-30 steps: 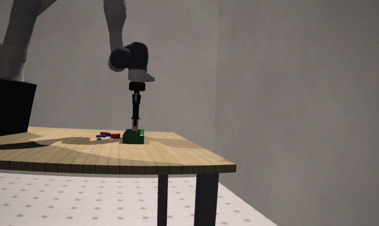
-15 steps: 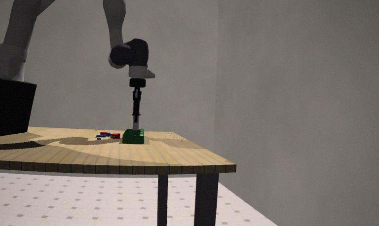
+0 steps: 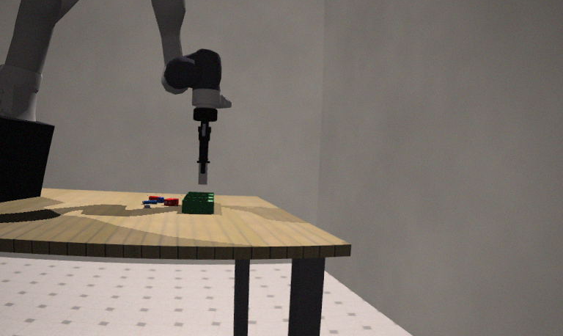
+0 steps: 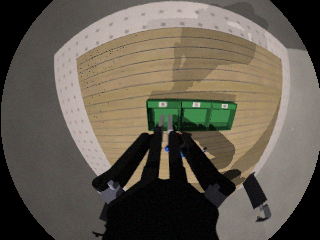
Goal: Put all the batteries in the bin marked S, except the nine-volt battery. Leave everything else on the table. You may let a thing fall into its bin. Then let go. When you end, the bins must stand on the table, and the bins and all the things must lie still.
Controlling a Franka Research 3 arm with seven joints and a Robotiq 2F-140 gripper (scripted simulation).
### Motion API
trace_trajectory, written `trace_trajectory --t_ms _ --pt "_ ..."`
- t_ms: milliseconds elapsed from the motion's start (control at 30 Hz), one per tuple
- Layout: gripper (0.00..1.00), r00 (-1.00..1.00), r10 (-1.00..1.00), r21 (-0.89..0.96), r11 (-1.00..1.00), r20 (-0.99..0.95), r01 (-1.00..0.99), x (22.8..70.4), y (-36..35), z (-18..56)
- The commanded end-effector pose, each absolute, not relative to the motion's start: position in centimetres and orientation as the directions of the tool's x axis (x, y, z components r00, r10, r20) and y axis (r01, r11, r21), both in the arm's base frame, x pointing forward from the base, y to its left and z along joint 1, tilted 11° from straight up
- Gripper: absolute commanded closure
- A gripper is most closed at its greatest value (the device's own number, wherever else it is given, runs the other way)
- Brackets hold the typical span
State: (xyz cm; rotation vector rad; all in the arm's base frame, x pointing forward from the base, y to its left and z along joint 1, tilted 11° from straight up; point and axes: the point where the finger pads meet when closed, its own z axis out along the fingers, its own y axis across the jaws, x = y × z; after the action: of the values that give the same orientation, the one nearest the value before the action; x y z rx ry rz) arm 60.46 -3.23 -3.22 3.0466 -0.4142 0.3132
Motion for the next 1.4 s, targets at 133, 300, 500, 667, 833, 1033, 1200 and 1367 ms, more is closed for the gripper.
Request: trace_trajectory --t_ms 133,300,500,667,833,1033,1200,1367 --pt "0.95 0.945 -0.263 0.027 -0.962 0.197 -0.273 60.0 -3.2 -3.2" --pt "0.95 0.945 -0.263 0.027 -0.962 0.197 -0.273 60.0 -3.2 -3.2" --pt "0.95 0.945 -0.263 0.027 -0.962 0.197 -0.273 59.1 -2.8 1.7" --pt "0.95 0.945 -0.263 0.027 -0.962 0.197 -0.273 58.4 -2.5 5.8" --pt "0.95 0.945 -0.263 0.027 -0.962 0.197 -0.273 57.8 -2.2 9.0" --pt "0.95 0.945 -0.263 0.027 -0.962 0.197 -0.273 57.8 -2.2 9.0" --pt "0.95 0.945 -0.263 0.027 -0.962 0.197 -0.273 57.8 -2.2 9.0" --pt "0.95 0.945 -0.263 0.027 -0.962 0.197 -0.273 57.8 -2.2 9.0"
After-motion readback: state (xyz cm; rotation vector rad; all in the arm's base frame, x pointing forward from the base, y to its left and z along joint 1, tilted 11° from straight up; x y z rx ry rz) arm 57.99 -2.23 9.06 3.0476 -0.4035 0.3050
